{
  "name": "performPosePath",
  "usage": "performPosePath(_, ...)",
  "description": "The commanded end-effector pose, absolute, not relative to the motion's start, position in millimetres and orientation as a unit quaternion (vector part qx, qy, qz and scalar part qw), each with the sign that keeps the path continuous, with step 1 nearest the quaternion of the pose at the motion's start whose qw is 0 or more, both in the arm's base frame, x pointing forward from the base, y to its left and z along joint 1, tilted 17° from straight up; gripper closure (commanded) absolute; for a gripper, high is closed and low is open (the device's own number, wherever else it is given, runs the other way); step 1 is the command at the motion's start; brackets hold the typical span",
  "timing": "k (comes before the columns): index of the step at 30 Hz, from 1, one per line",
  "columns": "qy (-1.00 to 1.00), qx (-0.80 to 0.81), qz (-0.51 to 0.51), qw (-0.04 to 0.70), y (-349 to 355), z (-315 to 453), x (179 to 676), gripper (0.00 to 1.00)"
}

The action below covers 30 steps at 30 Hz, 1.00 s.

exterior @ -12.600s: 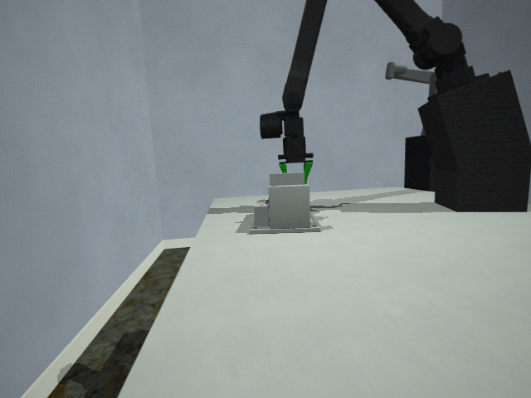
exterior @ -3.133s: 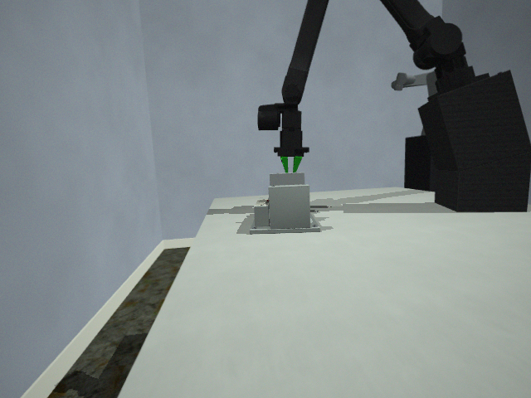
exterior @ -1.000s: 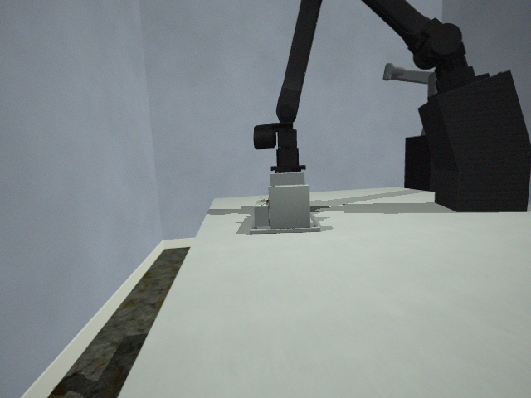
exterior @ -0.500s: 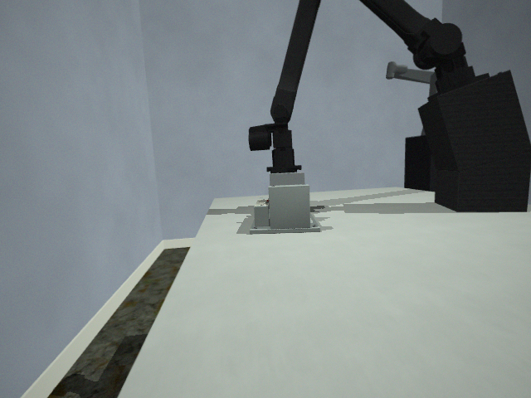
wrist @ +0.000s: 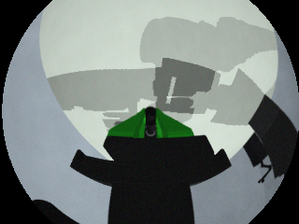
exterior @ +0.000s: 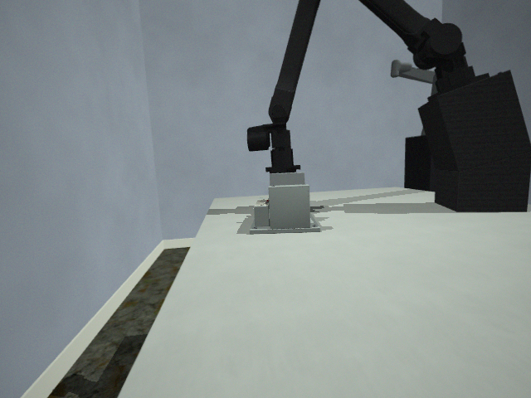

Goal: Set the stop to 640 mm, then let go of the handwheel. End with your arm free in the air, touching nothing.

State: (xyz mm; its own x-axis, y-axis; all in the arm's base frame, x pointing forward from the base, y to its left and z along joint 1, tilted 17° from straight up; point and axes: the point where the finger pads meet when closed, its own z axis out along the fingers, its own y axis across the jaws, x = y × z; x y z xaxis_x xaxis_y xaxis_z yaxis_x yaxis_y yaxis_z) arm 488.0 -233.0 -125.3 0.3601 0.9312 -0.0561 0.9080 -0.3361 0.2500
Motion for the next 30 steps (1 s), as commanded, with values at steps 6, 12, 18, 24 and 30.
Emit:
performPosePath(6, 0.561, 0.813, 0.061, 0.144, -243.1, -111.4, 525.5, 0.94)
performPosePath(12, 0.560, 0.813, 0.064, 0.148, -245.4, -108.8, 530.5, 0.94)
performPosePath(18, 0.560, 0.812, 0.064, 0.148, -245.3, -107.8, 530.9, 0.94)
performPosePath(24, 0.559, 0.810, 0.073, 0.161, -247.5, -80.3, 539.7, 0.94)
performPosePath(30, 0.559, 0.809, 0.074, 0.164, -248.2, -76.1, 541.1, 0.94)
